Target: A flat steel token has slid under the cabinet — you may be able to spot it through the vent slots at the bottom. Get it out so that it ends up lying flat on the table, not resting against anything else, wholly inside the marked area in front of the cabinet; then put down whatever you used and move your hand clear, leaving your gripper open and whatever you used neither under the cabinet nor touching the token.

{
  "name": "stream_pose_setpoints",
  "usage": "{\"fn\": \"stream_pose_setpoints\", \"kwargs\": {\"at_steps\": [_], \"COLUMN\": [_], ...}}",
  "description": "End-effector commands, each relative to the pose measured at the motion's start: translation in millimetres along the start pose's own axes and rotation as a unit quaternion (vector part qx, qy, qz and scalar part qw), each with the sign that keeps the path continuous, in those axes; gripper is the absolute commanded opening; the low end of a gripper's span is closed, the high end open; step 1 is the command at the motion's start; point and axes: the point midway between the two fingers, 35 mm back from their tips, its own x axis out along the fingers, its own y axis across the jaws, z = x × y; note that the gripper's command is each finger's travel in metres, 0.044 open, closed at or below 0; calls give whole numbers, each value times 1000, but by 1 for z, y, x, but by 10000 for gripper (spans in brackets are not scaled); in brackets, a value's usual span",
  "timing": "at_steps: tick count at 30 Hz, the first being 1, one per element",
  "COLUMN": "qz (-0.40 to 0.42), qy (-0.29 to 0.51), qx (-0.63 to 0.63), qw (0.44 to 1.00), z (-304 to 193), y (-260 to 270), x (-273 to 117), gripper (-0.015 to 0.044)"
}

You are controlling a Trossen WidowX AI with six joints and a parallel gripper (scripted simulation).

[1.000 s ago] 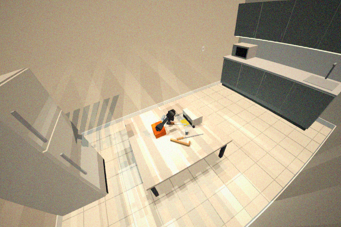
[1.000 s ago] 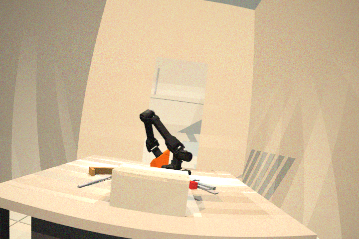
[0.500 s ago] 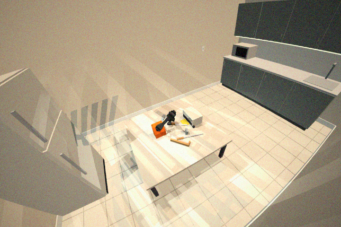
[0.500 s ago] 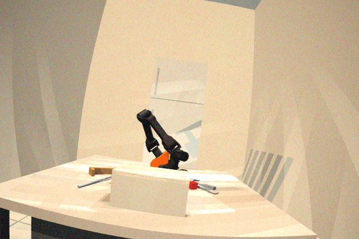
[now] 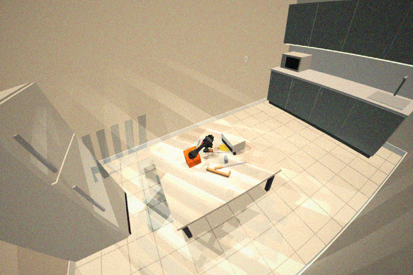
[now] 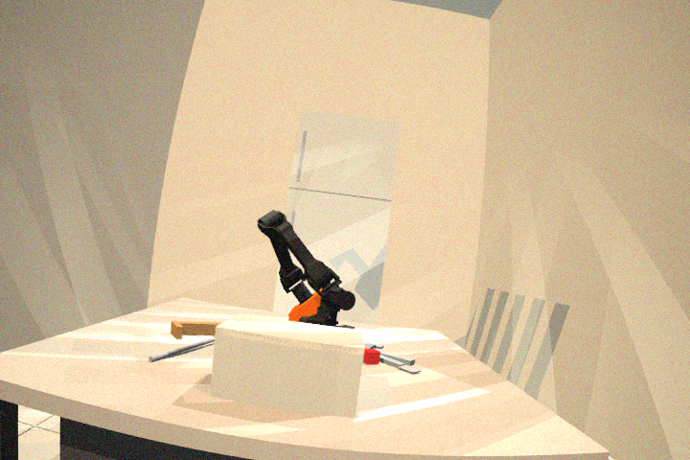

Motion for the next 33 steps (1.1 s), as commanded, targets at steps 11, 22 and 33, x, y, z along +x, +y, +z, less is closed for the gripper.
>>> {"fn": "stream_pose_setpoints", "kwargs": {"at_steps": [11,22,33], "qz": [1,0,0], "qy": [-2,-2,-2], "qx": [1,1,1], "qw": [1000,1000,1000], "z": [14,23,32], "y": [-12,-22,-31], "x": [-1,-1,-1], "gripper": [0,0,0]}}
